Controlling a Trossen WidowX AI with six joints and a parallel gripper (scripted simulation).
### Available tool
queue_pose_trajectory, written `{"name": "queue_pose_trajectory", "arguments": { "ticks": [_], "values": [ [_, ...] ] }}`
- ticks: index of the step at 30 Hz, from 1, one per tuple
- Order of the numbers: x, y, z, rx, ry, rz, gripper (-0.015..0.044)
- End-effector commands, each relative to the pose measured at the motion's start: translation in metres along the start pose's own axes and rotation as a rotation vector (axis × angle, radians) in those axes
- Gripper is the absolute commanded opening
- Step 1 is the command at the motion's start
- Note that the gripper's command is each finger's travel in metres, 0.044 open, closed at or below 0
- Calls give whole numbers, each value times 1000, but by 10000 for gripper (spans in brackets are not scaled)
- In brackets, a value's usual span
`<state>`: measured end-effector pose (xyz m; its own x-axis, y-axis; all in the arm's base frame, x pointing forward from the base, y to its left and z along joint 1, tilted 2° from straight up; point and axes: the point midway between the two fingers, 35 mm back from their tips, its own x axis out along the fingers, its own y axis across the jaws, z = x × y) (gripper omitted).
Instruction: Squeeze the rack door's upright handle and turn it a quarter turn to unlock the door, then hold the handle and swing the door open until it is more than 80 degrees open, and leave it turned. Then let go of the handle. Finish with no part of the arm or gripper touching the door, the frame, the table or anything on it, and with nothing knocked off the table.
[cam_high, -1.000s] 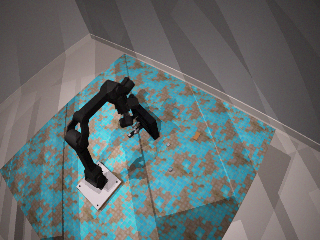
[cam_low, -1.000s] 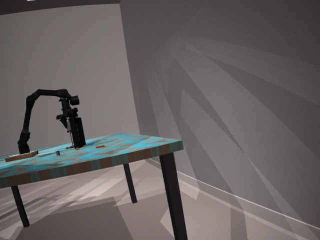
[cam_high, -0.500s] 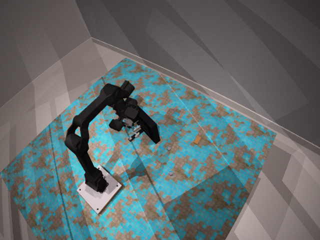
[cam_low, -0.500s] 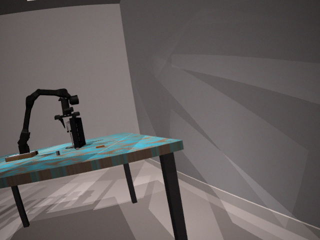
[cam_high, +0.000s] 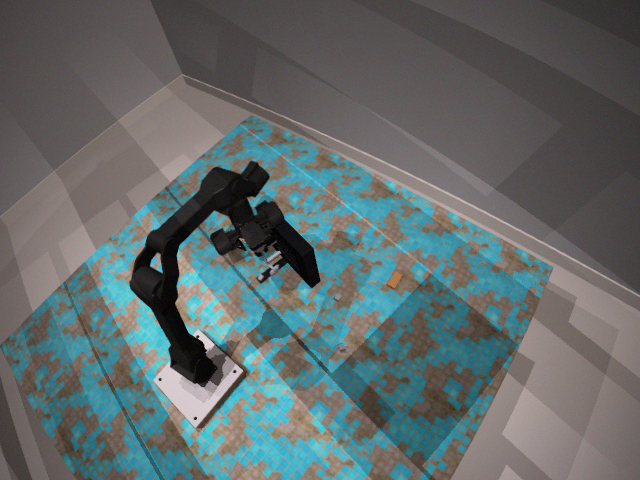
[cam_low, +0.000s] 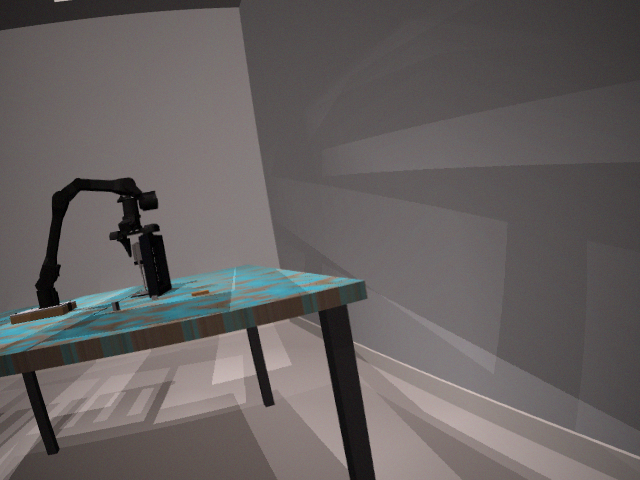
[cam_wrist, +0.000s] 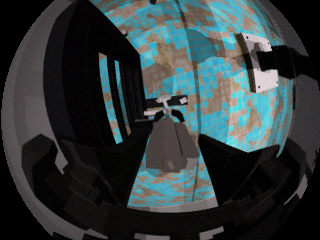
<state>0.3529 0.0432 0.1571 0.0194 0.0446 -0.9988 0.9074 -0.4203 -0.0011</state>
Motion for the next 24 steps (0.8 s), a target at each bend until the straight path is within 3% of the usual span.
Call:
{"name": "queue_pose_trajectory", "arguments": {
  "ticks": [1, 24],
  "values": [
    [1, 4, 3, 32, -3, 12, 291],
    [1, 4, 3, 32, -3, 12, 151]
  ]
}}
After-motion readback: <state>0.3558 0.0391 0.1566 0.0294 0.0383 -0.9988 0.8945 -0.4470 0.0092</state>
